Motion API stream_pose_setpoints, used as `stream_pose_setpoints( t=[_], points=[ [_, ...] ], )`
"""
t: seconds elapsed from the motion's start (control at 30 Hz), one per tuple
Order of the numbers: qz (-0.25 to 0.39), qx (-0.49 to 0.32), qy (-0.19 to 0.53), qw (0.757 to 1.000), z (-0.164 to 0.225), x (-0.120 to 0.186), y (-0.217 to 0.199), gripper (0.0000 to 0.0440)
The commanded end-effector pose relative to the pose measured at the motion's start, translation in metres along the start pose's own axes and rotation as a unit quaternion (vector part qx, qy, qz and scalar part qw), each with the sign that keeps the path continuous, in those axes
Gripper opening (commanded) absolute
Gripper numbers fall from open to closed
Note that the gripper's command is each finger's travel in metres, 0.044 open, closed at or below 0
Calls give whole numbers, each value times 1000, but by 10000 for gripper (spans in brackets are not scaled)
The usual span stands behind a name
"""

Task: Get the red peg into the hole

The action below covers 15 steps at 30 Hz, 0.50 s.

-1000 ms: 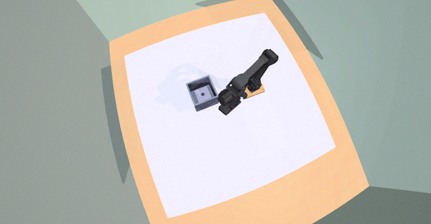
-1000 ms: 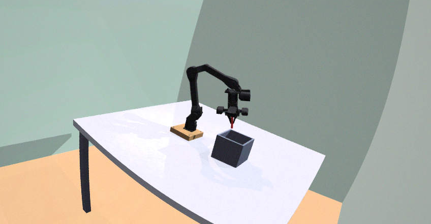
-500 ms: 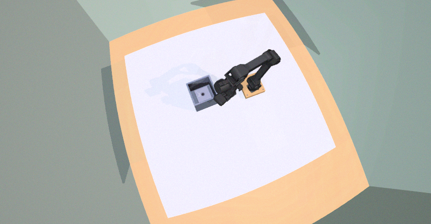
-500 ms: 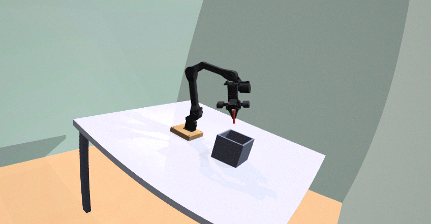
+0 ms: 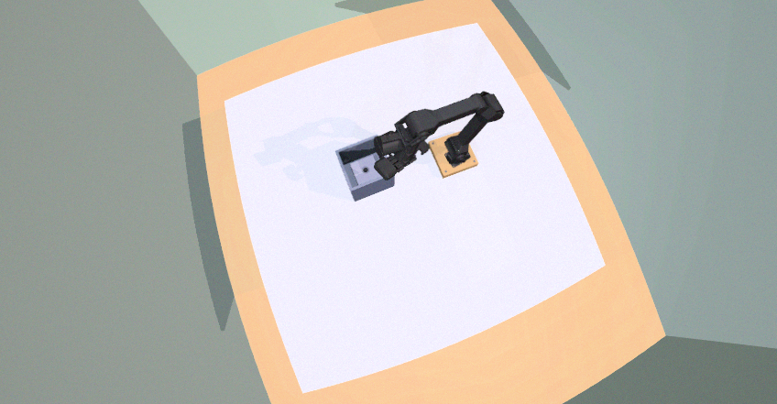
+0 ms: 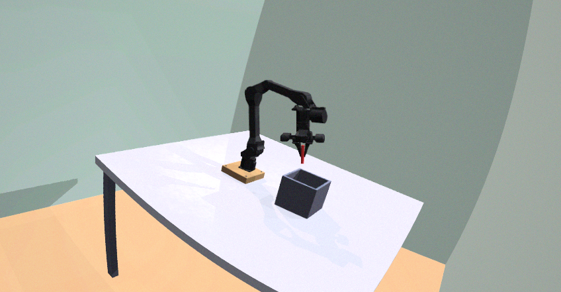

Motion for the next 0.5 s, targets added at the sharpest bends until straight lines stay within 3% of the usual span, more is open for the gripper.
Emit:
stream_pose_setpoints(
  t=[0.0, 0.47],
  points=[
    [8, -2, -5, 1000, -12, -1, 2, 0],
    [24, -13, -6, 1000, -49, -13, 6, 0]
  ],
)
Point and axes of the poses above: the point midway between the two fingers, 35 mm back from their tips, its own x axis back along the fingers, its own y axis across the jaws, z = x × y, the point moved 3 cm from there along x, back along the fingers, and after that the axes turned 4 degrees about x, right-handed, at the moved point
